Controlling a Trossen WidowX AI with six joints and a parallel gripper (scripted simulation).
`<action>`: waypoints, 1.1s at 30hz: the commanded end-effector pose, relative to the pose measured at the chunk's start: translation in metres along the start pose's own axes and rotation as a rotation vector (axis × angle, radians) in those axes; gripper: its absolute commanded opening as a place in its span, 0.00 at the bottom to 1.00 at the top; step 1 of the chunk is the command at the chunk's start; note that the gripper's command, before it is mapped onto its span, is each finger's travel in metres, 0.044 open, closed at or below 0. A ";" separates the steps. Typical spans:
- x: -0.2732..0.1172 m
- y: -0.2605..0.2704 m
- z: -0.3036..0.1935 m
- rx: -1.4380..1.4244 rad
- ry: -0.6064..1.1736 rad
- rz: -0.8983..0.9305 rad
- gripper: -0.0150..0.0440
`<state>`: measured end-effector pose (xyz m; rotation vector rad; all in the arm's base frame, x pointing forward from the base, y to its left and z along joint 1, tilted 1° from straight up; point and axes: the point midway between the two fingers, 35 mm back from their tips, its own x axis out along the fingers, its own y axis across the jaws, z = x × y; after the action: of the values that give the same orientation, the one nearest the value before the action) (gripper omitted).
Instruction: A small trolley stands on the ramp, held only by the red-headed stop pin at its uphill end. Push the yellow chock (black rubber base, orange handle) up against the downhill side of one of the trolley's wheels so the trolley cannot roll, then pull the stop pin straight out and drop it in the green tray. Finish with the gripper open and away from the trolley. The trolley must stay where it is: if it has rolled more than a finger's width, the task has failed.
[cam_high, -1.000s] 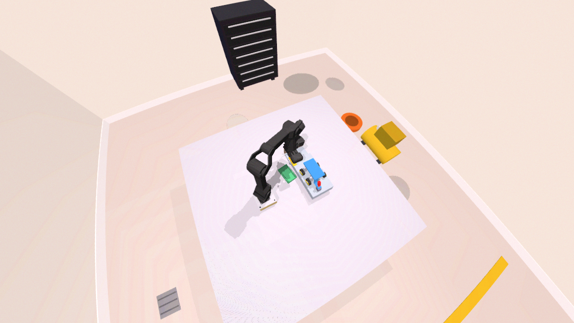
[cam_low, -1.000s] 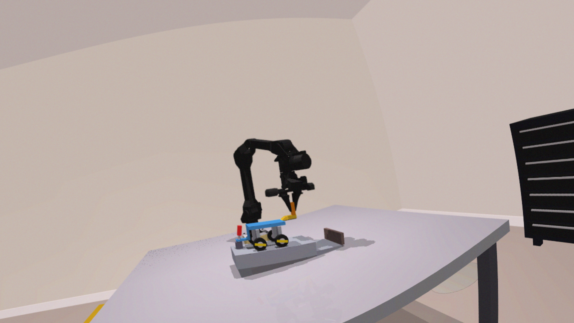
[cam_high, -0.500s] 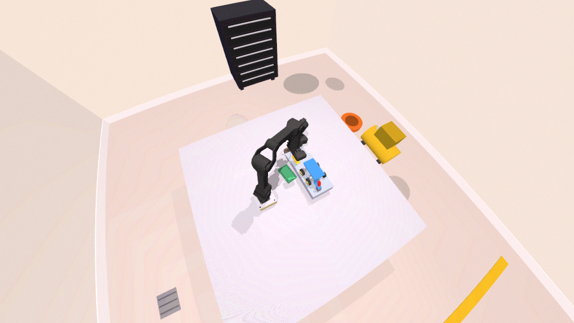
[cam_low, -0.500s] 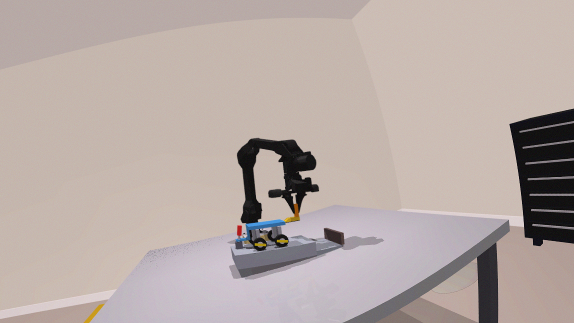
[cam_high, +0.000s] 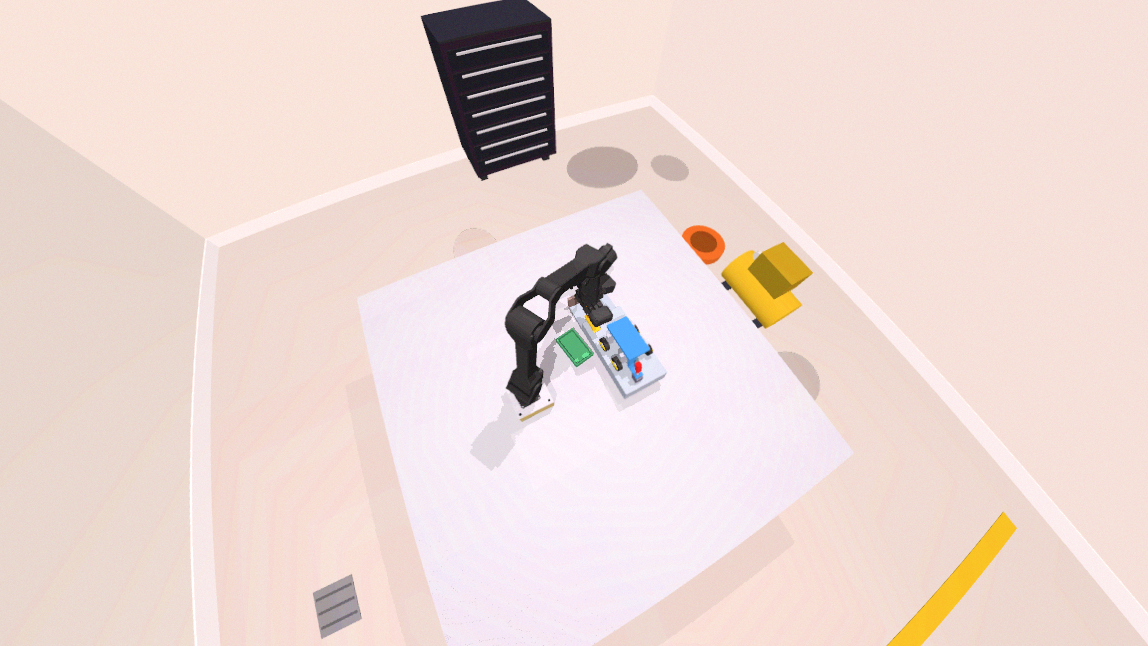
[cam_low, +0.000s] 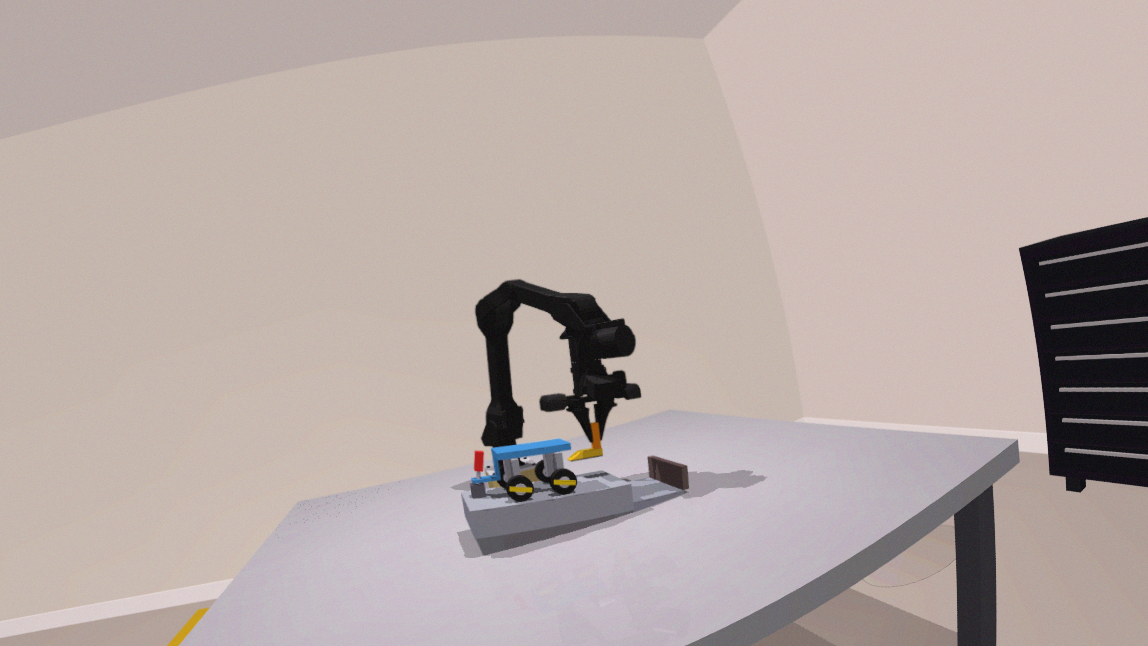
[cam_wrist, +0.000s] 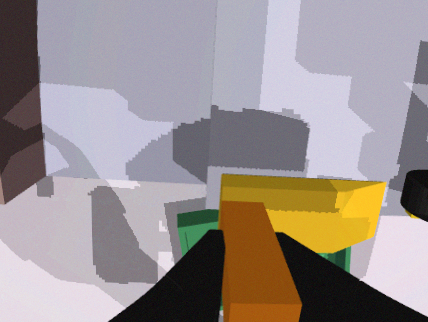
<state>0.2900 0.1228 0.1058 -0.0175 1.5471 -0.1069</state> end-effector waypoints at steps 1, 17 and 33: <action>0.010 -0.001 0.000 -0.003 0.000 -0.004 0.25; 0.034 -0.004 0.000 -0.003 0.000 -0.005 0.25; 0.032 -0.020 -0.001 -0.003 0.000 -0.006 0.25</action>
<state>0.2889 0.1047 0.0748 -0.0210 1.5483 -0.1071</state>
